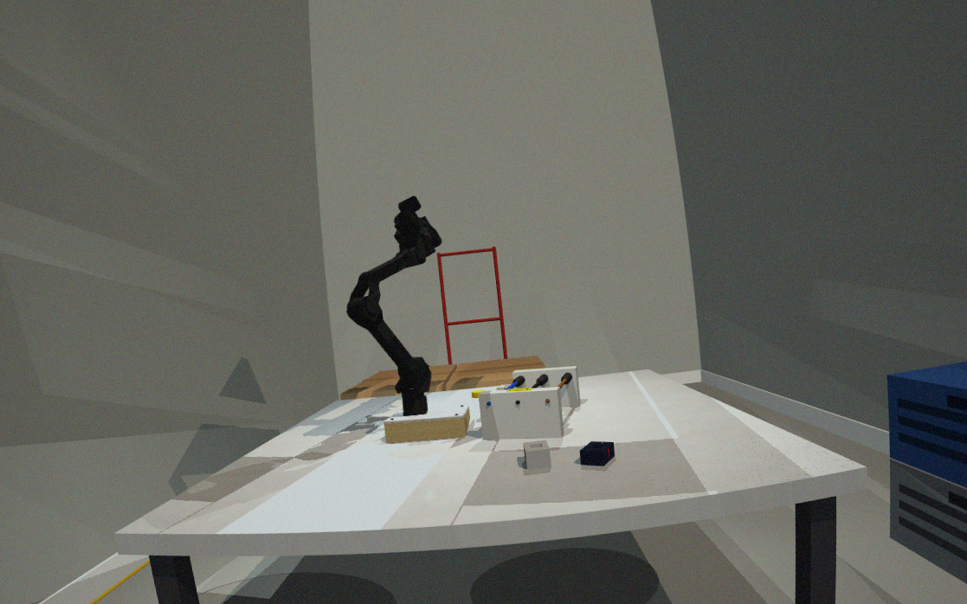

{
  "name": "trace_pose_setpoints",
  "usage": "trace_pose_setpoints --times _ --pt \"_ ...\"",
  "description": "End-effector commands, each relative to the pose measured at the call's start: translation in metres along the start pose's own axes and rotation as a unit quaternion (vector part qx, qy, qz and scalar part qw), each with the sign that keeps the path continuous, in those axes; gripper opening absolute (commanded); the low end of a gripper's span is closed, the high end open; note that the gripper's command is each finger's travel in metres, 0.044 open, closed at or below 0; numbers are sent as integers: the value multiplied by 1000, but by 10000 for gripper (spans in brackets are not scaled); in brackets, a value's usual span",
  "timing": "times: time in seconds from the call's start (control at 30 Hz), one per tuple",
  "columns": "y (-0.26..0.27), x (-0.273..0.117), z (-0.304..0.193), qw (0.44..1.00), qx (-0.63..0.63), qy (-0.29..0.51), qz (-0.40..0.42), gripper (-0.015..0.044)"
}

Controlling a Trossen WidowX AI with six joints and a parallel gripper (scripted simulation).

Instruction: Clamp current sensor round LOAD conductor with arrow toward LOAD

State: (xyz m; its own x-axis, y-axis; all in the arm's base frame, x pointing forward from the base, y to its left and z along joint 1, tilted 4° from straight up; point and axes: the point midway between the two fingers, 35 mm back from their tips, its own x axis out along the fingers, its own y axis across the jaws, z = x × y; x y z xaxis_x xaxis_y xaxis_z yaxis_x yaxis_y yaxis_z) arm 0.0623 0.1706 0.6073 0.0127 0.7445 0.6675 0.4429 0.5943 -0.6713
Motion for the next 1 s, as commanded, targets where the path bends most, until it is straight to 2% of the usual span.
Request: trace_pose_setpoints --times 0.0,0.17,0.33,0.5,0.67,0.77,0.97 --pt "49 -16 -37 989 99 96 54 440" --pt "103 -55 -86 944 215 234 86 440" --pt "146 -112 -130 868 312 379 72 440" --pt "177 -186 -165 767 382 516 14 440" --pt "196 -270 -184 647 420 630 -83 440" --pt "202 -311 -187 588 427 673 -140 440" --pt "202 -314 -187 584 427 676 -144 440"
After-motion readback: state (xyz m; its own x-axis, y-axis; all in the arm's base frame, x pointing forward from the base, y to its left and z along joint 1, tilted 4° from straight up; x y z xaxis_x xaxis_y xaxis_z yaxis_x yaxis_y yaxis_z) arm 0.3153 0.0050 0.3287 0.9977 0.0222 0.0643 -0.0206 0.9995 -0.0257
